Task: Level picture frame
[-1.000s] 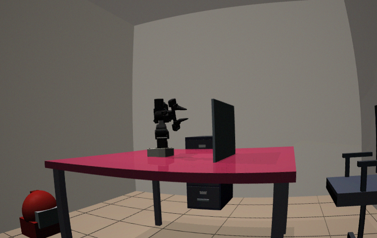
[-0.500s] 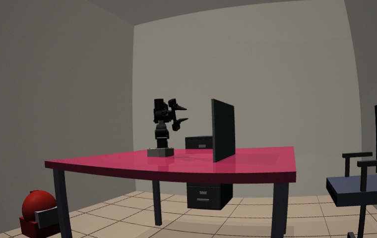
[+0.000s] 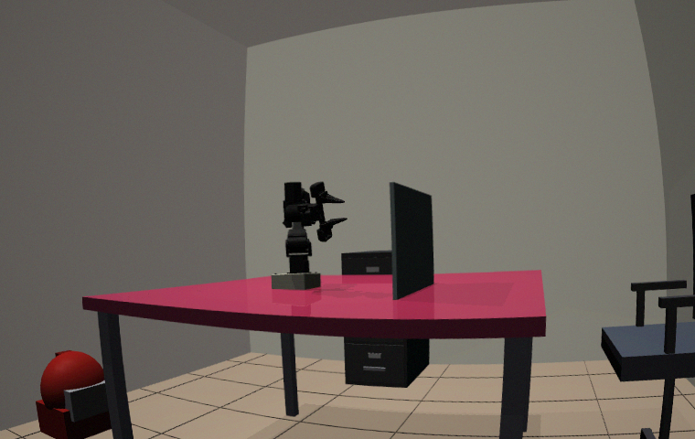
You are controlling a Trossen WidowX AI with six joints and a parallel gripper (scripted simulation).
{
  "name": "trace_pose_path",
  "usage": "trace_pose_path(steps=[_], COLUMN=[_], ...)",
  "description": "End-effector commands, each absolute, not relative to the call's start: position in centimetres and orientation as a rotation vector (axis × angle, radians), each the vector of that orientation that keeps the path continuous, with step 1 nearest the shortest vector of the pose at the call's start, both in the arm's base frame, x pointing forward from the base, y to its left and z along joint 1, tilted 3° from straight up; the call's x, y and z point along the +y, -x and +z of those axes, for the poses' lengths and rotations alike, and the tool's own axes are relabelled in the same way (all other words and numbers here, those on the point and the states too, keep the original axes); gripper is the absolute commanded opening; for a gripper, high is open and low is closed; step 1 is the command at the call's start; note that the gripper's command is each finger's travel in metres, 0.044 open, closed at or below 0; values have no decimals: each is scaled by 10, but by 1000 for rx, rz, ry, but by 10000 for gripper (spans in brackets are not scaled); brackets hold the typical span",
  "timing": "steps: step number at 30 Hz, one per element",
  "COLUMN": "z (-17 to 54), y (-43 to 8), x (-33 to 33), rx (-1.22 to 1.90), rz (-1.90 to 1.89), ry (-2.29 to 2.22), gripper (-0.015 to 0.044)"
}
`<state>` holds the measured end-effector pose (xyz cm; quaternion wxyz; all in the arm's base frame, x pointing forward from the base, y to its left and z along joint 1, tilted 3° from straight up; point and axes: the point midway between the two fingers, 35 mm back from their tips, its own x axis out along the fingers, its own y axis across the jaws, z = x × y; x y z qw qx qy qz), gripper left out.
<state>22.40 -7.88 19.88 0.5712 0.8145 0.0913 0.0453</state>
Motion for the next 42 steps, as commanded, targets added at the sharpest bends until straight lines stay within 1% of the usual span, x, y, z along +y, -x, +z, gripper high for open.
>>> trace_pose_path(steps=[1, 10, 18, 21, 38, 42], z=[199, 197, 169, 161, 160, 162], y=[-224, -229, -283, -295, -295, -309], x=[-78, -78, -55, -41, -43, -42], rx=[218, 214, 203, 197, 197, 196], rz=[109, 107, 122, 130, 131, 132], ry=[-1908, -1901, -1785, -1755, -1752, -1752], gripper=[260, 260, 260, 260, 260, 260])
